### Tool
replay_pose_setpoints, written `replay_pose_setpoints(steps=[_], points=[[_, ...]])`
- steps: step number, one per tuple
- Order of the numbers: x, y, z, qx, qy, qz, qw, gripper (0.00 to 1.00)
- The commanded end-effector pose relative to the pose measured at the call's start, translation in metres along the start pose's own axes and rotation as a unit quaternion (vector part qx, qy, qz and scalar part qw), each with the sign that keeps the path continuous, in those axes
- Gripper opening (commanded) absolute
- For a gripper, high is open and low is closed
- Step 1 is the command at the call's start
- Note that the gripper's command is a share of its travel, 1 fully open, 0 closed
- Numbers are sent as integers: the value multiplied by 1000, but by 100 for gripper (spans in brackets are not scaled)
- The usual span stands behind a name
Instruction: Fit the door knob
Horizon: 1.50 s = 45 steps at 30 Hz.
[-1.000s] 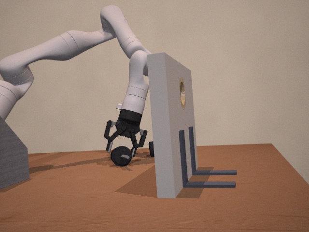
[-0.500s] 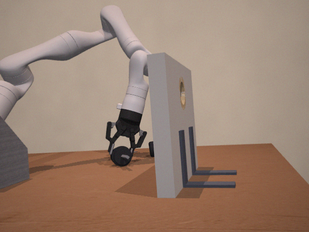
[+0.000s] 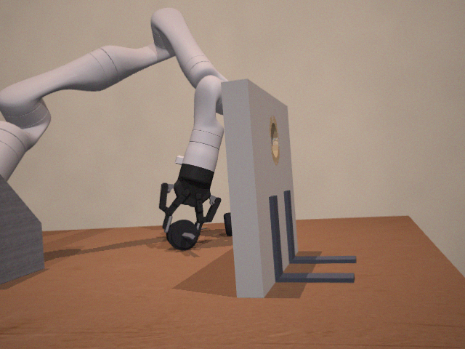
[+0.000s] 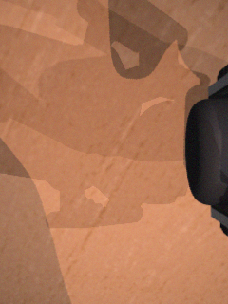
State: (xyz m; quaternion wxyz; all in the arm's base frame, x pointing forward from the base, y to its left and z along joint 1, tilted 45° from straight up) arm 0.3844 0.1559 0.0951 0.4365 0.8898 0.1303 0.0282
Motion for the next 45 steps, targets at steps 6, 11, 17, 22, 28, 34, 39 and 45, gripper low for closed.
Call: replay_pose_setpoints(steps=[6,11,17,22,28,34,39,45], points=[[-1,2,0,0,0,1,1000,63],[-4,12,1,0,0,1,1000,63],[-7,22,2,0,0,1,1000,63],[-11,31,3,0,0,1,1000,63],[-11,33,3,0,0,1,1000,63],[-12,35,4,0,0,1,1000,63],[-15,45,5,0,0,1,1000,63],[-20,59,6,0,0,1,1000,63]])
Point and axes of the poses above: the point where the finger pads meet when closed, its own y axis back along the fingers, its own x axis across the jaws, z = x × y, the point moved 1 cm from there along y, back along the fingers, and after that the axes turned 14 degrees about -y, right-handed, at the moved point
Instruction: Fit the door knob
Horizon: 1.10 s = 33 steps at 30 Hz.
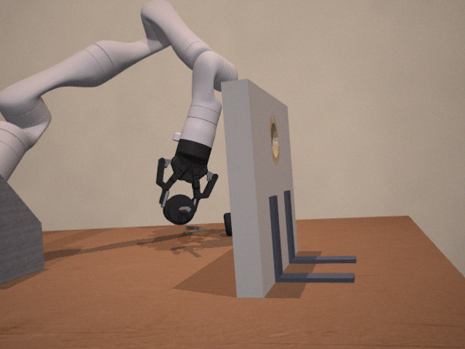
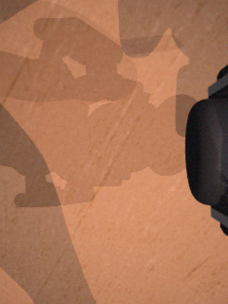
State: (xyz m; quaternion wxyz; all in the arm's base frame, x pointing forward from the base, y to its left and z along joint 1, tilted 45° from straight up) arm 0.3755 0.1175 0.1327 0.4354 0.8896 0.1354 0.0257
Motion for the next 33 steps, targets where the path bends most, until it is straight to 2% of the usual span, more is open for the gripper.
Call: replay_pose_setpoints(steps=[1,33], points=[[0,11,1,-2,0,6,1000,63],[-2,16,2,0,6,10,1000,63]])
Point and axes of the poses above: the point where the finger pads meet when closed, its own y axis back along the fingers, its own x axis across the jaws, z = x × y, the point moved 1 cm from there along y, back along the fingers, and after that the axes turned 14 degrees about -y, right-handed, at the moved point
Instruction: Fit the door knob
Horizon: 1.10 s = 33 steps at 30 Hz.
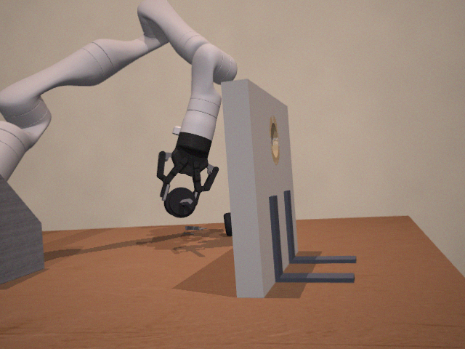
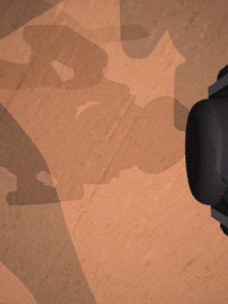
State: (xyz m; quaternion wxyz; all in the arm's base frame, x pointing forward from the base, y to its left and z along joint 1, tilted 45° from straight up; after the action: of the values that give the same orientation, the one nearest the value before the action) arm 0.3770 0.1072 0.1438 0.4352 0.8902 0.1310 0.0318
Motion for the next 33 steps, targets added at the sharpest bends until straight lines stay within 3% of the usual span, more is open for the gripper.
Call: replay_pose_setpoints(steps=[1,15,20,33], points=[[0,1,1,2,5,5,1000,63],[-1,3,6,16,62,39,997,63],[-4,10,31,16,62,39,997,63],[-4,11,33,20,74,46,996,63]])
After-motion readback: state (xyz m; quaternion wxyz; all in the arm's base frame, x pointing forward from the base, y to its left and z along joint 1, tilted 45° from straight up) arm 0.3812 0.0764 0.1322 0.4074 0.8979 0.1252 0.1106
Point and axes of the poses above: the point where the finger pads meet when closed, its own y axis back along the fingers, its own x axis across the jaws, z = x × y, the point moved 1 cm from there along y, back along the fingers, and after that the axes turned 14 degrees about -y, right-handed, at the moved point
